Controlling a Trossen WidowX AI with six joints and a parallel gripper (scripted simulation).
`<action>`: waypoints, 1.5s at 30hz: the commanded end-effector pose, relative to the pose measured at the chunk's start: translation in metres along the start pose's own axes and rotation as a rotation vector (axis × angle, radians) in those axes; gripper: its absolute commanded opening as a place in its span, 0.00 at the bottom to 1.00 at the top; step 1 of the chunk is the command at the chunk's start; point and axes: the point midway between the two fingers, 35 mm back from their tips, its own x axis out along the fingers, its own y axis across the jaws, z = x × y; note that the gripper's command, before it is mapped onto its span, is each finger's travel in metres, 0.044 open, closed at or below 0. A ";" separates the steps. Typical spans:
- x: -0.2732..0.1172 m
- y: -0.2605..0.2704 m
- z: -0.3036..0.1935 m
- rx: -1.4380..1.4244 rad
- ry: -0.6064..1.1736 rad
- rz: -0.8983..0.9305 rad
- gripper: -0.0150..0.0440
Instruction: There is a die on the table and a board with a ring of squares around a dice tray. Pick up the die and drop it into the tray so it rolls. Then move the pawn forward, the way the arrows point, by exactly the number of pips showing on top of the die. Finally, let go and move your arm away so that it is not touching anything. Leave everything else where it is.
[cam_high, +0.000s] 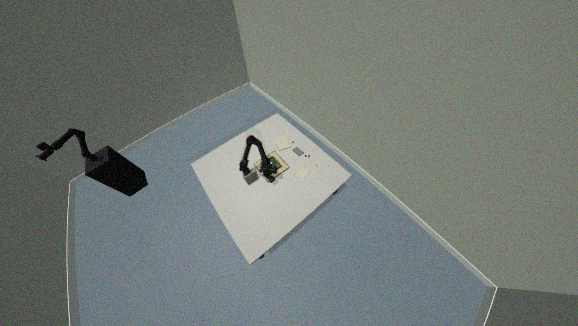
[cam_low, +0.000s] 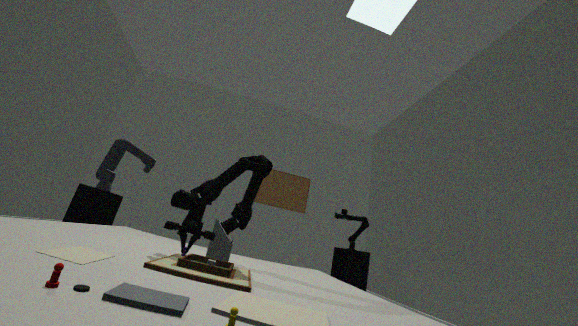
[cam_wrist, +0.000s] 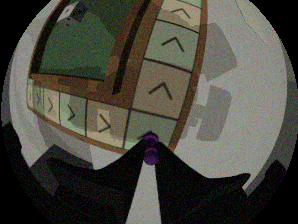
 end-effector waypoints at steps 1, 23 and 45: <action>0.000 0.000 0.000 0.003 -0.002 0.002 0.27; -0.123 0.000 -0.002 0.004 -0.001 -0.004 0.25; -0.053 -0.002 0.048 0.002 -0.004 -0.001 0.25</action>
